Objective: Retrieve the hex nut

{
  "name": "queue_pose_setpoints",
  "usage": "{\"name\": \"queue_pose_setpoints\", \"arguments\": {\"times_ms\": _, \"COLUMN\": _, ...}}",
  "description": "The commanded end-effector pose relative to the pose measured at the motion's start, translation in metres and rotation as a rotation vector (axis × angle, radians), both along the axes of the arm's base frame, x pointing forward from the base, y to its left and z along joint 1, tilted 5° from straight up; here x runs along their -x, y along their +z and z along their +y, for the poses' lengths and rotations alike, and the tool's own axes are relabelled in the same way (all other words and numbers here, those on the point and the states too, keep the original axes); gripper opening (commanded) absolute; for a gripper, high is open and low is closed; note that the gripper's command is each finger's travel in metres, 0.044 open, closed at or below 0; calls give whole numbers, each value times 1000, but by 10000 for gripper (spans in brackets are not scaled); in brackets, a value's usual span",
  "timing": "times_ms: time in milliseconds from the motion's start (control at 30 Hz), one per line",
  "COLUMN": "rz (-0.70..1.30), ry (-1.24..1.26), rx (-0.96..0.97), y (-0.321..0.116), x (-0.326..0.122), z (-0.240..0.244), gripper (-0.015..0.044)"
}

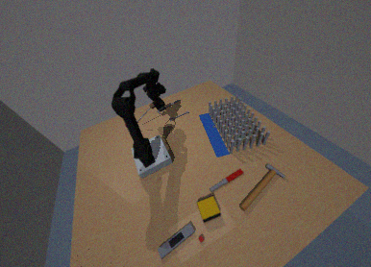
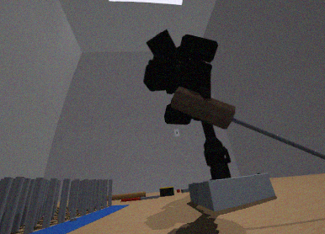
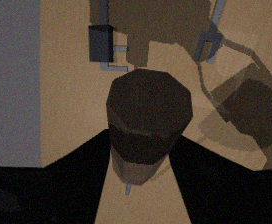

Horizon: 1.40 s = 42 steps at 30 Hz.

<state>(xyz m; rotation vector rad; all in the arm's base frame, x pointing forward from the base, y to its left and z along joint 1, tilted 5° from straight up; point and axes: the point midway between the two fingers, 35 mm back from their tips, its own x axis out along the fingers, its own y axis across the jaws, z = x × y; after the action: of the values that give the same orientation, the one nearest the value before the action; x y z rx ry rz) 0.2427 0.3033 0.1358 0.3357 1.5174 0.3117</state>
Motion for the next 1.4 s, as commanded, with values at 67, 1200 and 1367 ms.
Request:
{"name": "queue_pose_setpoints", "arguments": {"times_ms": 67, "rz": 141, "ry": -179, "rx": -34, "y": 0, "x": 4, "z": 8, "gripper": 0}}
{"name": "queue_pose_setpoints", "arguments": {"times_ms": 1200, "rz": 692, "ry": -846, "rx": -36, "y": 0, "x": 17, "z": 35, "gripper": 0}}
{"name": "queue_pose_setpoints", "arguments": {"times_ms": 1367, "rz": 692, "ry": -846, "rx": -36, "y": -4, "x": 17, "z": 36, "gripper": 0}}
